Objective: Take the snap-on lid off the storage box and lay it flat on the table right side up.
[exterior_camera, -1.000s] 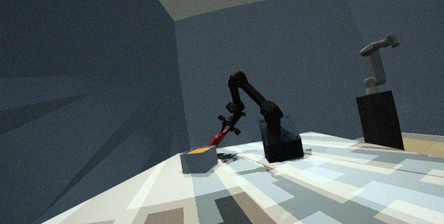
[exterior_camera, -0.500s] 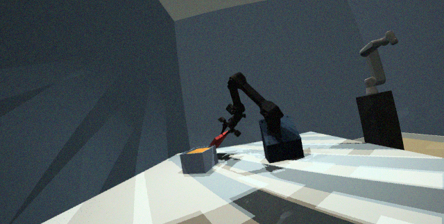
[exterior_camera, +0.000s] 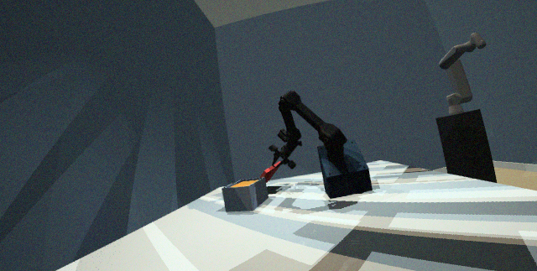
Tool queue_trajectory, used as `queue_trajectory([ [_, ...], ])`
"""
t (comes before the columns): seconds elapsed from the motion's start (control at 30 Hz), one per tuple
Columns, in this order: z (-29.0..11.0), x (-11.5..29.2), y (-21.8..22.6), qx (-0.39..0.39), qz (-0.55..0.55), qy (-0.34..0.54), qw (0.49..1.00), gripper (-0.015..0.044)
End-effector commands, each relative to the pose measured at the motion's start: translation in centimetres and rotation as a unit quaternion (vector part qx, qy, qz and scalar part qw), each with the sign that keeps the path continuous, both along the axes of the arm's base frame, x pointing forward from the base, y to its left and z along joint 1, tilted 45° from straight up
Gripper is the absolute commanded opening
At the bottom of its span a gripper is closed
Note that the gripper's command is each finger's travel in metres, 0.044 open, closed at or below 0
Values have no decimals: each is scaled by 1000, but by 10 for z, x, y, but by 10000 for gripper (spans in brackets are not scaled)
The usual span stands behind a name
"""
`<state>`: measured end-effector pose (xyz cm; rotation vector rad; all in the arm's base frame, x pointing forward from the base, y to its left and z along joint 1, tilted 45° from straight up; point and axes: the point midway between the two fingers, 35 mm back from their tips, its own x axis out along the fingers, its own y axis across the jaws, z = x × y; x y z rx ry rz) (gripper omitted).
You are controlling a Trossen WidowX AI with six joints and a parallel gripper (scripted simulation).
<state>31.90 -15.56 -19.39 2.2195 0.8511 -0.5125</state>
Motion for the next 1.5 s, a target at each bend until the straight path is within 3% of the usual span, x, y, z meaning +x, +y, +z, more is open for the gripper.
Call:
queue_trajectory([
  [0.0,-2,0,1,-1,-2,0,1000,0],
  [1.47,-28,-3,26,0,-2,0,1000,0],
])
